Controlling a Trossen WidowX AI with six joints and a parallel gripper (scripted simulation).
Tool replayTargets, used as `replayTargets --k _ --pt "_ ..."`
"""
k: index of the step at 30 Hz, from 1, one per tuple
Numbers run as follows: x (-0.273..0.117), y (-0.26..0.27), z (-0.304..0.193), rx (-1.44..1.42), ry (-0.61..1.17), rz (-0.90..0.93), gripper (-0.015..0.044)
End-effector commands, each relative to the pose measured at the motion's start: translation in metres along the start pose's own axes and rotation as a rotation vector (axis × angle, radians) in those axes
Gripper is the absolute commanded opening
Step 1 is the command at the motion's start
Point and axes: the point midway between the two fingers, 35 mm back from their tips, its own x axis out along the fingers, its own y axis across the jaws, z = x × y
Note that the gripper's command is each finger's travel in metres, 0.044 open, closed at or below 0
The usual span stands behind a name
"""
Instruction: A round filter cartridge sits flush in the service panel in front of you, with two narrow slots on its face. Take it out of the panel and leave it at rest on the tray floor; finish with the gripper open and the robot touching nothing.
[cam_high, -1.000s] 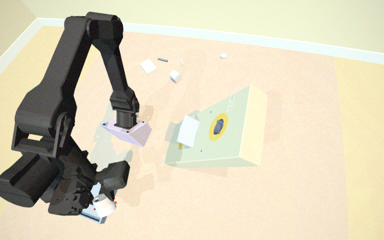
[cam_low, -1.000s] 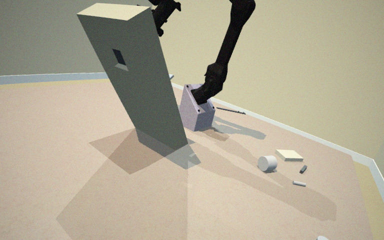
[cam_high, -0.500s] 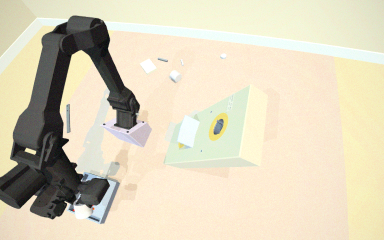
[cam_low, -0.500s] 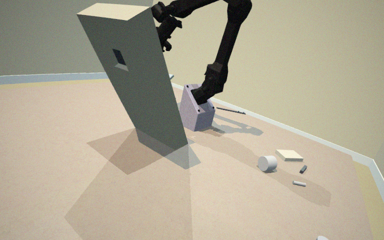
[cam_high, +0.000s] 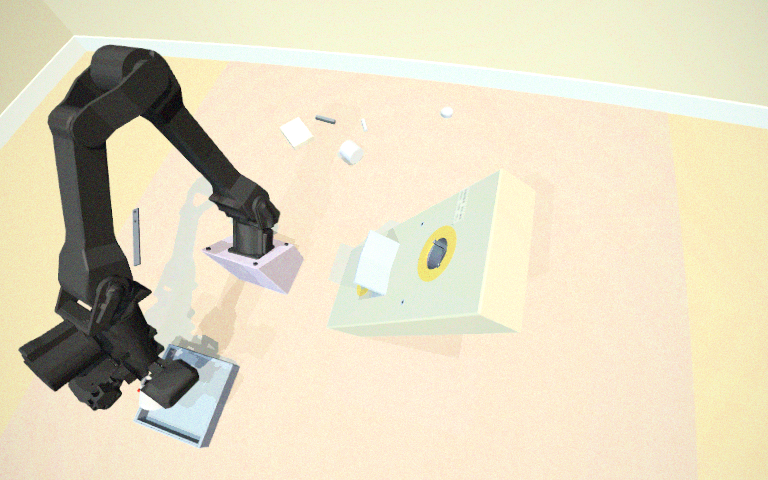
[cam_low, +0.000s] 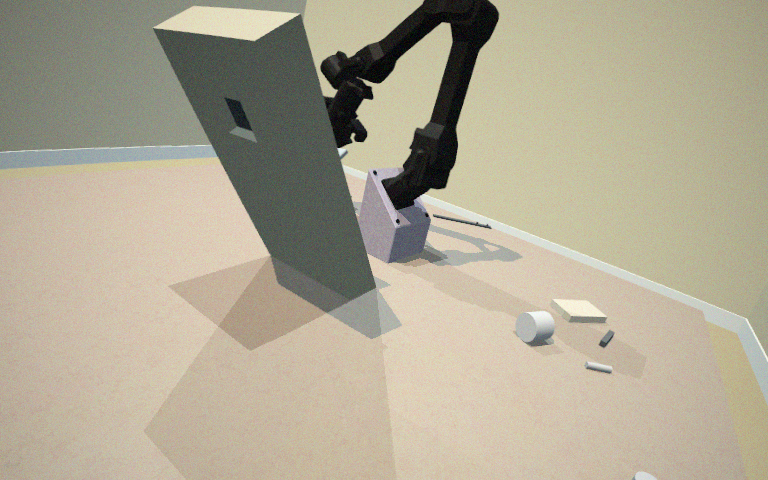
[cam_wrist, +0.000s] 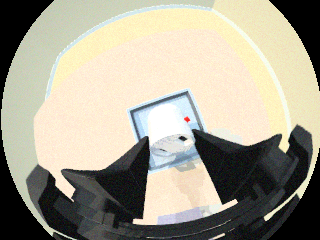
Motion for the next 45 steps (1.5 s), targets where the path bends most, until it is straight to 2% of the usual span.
replayTargets --k 1,18,23,39,40,45 --pt "0.004 -0.006 -0.001 0.027 -0.012 -0.018 0.0000" --pt "0.064 -0.006 -0.035 0.027 -0.011 -0.019 0.0000" --pt "0.069 -0.006 -0.039 0.027 -0.011 -0.019 0.0000" --pt "0.066 -0.006 -0.038 0.029 -0.001 -0.016 0.0420" --pt "0.066 -0.006 -0.038 0.029 -0.001 -0.016 0.0440" --pt "0.059 -0.006 -0.032 0.029 -0.001 -0.015 0.0440"
